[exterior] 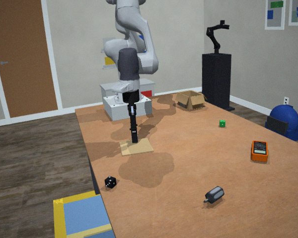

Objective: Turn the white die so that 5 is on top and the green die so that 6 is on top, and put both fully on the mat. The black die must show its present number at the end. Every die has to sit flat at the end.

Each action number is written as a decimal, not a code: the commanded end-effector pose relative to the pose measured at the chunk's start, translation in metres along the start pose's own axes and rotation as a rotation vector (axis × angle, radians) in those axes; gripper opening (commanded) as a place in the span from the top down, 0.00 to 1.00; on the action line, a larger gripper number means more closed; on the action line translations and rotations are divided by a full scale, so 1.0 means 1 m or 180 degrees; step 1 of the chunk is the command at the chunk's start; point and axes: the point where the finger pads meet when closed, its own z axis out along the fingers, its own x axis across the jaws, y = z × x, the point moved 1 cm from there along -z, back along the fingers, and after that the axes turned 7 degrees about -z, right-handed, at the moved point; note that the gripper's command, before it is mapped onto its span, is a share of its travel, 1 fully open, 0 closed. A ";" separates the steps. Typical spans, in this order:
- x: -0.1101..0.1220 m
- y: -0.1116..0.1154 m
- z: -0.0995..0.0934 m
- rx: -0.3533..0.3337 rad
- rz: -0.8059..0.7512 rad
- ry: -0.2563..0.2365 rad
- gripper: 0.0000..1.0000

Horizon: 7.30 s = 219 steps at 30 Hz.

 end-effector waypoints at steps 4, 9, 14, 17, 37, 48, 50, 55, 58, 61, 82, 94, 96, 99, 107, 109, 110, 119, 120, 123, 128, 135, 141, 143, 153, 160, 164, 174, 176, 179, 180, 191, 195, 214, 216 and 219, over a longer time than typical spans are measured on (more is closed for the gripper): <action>-0.002 0.000 0.000 0.0002 -0.0024 -0.0014 0.76; -0.002 0.000 0.000 0.0002 -0.0024 -0.0014 0.76; -0.002 0.000 0.000 0.0002 -0.0024 -0.0014 0.76; -0.002 0.000 0.000 0.0002 -0.0024 -0.0014 0.76; -0.004 -0.001 0.000 0.0002 -0.0042 -0.0014 0.76; -0.004 -0.001 0.000 0.0002 -0.0042 -0.0014 0.76; -0.004 -0.001 0.000 0.0002 -0.0042 -0.0014 0.76; -0.004 -0.001 0.000 0.0002 -0.0042 -0.0014 0.76; -0.004 -0.001 0.000 0.0002 -0.0042 -0.0014 0.76; -0.003 -0.001 0.000 0.0002 -0.0042 -0.0014 0.76; -0.003 -0.001 0.000 0.0002 -0.0042 -0.0014 0.76; -0.003 -0.001 0.000 0.0002 -0.0042 -0.0014 0.76; -0.003 0.000 0.000 0.0002 -0.0042 -0.0014 0.76; -0.003 0.000 0.000 0.0002 -0.0042 -0.0014 0.76; -0.002 0.000 0.000 0.0002 -0.0041 -0.0014 0.76; -0.002 0.000 0.000 0.0002 -0.0041 -0.0014 0.76; -0.002 0.000 0.000 0.0002 -0.0041 -0.0014 0.76; -0.002 0.000 0.000 0.0002 -0.0041 -0.0014 0.76; -0.002 0.000 0.000 0.0002 -0.0041 -0.0014 0.76; -0.002 0.000 0.000 0.0002 -0.0041 -0.0014 0.76; -0.002 0.000 0.000 0.0002 -0.0041 -0.0014 0.76; -0.002 0.000 0.000 0.0002 -0.0041 -0.0014 0.76; -0.002 0.000 0.002 0.0002 -0.0041 -0.0014 0.76; -0.002 0.000 0.002 0.0002 -0.0041 -0.0014 0.76; -0.002 0.000 0.003 0.0002 -0.0041 -0.0014 0.76; -0.002 0.000 0.003 0.0002 -0.0041 -0.0014 0.76; -0.002 0.000 0.003 0.0002 -0.0041 -0.0014 0.76; -0.002 0.000 0.003 0.0002 -0.0041 -0.0014 0.76; -0.002 0.000 0.003 0.0002 -0.0041 -0.0014 0.76; -0.002 0.000 0.003 0.0002 -0.0041 -0.0014 0.76; -0.002 0.000 0.003 0.0002 -0.0041 -0.0014 0.76; -0.002 0.000 0.003 0.0002 -0.0041 -0.0014 0.74; -0.002 0.000 0.003 0.0002 -0.0041 -0.0014 0.69; -0.002 0.000 0.003 0.0002 -0.0041 -0.0014 0.65; -0.002 0.000 0.003 0.0002 -0.0041 -0.0014 0.65; -0.002 0.000 -0.002 0.0002 -0.0041 -0.0014 0.65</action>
